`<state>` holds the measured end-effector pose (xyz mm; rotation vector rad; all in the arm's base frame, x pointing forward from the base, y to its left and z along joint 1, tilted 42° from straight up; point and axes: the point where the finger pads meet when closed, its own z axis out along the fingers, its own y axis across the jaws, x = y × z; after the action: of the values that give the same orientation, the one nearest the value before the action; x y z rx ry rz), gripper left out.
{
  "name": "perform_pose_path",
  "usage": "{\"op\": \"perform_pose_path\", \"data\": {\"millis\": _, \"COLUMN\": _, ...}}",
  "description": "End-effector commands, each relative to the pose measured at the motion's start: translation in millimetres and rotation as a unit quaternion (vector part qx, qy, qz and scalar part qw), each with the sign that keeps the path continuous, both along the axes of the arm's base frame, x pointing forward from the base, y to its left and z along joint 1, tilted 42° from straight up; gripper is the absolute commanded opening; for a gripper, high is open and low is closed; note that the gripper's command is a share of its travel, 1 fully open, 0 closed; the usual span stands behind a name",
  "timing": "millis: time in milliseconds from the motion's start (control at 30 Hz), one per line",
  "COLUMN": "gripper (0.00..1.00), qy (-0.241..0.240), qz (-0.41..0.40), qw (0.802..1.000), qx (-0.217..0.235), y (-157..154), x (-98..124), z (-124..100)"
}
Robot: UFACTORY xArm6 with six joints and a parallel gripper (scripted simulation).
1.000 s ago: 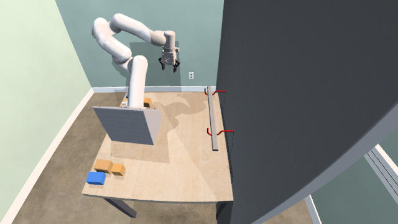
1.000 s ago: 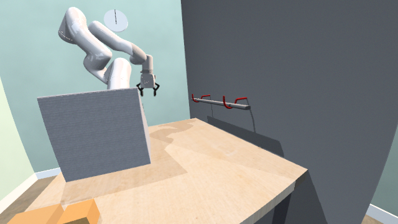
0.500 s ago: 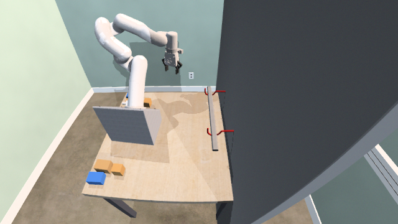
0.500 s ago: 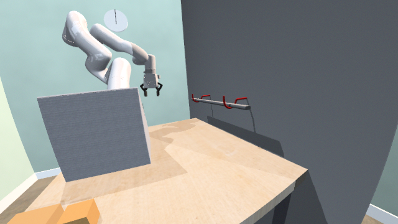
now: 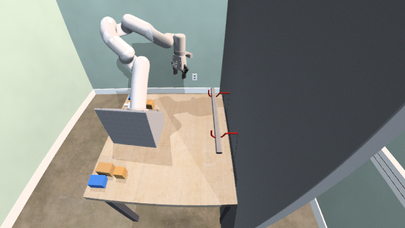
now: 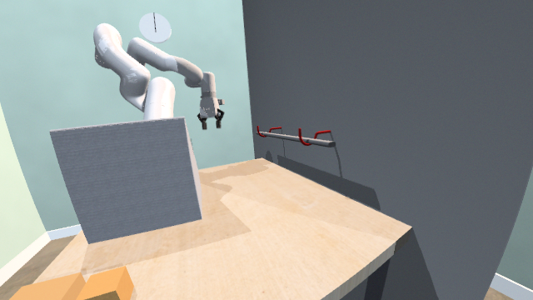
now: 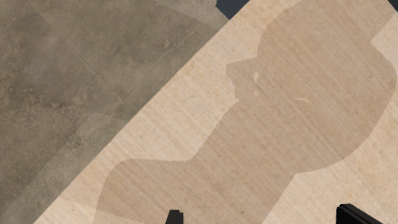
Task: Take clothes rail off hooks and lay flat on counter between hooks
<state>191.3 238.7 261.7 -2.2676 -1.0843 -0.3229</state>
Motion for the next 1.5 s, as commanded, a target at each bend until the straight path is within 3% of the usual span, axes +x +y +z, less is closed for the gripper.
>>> {"op": "perform_pose_path", "data": {"millis": 0, "gripper": 1.00, "qy": 0.030, "qz": -0.045, "qw": 0.999, "qx": -0.010, "y": -9, "x": 13, "z": -7}}
{"op": "perform_pose_path", "data": {"millis": 400, "gripper": 1.00, "qy": 0.096, "qz": -0.142, "qw": 0.985, "qx": -0.028, "y": -36, "x": 41, "z": -28}}
{"op": "perform_pose_path", "data": {"millis": 833, "gripper": 1.00, "qy": 0.180, "qz": -0.262, "qw": 0.947, "qx": -0.043, "y": -71, "x": 65, "z": -53}}
{"op": "perform_pose_path", "data": {"millis": 1033, "gripper": 1.00, "qy": 0.234, "qz": -0.337, "qw": 0.911, "qx": -0.049, "y": -94, "x": 77, "z": -68}}
{"op": "perform_pose_path", "data": {"millis": 1100, "gripper": 1.00, "qy": 0.236, "qz": -0.340, "qw": 0.909, "qx": -0.049, "y": -100, "x": 79, "z": -71}}
{"op": "perform_pose_path", "data": {"millis": 1267, "gripper": 1.00, "qy": 0.280, "qz": -0.400, "qw": 0.871, "qx": -0.052, "y": -120, "x": 86, "z": -84}}
{"op": "perform_pose_path", "data": {"millis": 1400, "gripper": 1.00, "qy": 0.281, "qz": -0.401, "qw": 0.870, "qx": -0.052, "y": -123, "x": 87, "z": -85}}
{"op": "perform_pose_path", "data": {"millis": 1467, "gripper": 1.00, "qy": 0.299, "qz": -0.424, "qw": 0.853, "qx": -0.052, "y": -131, "x": 89, "z": -91}}
